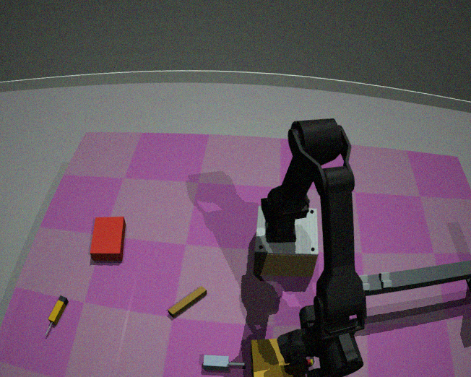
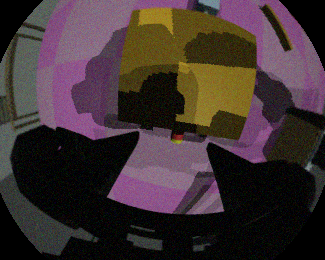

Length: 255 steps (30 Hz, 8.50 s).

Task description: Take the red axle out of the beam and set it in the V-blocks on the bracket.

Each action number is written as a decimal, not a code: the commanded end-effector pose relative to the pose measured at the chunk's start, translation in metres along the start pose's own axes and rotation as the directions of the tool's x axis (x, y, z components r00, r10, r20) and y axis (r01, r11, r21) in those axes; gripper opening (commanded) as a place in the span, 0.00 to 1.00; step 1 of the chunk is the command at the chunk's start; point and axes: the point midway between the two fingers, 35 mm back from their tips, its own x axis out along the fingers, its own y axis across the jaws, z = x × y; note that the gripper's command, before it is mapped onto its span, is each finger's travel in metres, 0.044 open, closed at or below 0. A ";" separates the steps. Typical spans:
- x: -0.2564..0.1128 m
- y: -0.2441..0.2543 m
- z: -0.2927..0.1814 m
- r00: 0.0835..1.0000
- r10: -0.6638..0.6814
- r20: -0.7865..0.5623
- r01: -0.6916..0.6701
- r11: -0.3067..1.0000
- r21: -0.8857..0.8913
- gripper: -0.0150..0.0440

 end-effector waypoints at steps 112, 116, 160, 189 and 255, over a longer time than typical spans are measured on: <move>0.004 0.002 -0.092 1.000 -0.003 -0.009 0.003 1.000 0.005 0.88; -0.005 0.002 -0.092 1.000 -0.004 -0.009 0.004 1.000 0.005 1.00; -0.024 0.004 -0.042 1.000 -0.003 -0.005 0.003 1.000 0.001 1.00; 0.017 0.002 -0.041 1.000 -0.004 -0.005 0.004 1.000 0.001 1.00; -0.124 -0.032 -0.088 1.000 -0.006 -0.009 0.006 1.000 0.007 0.25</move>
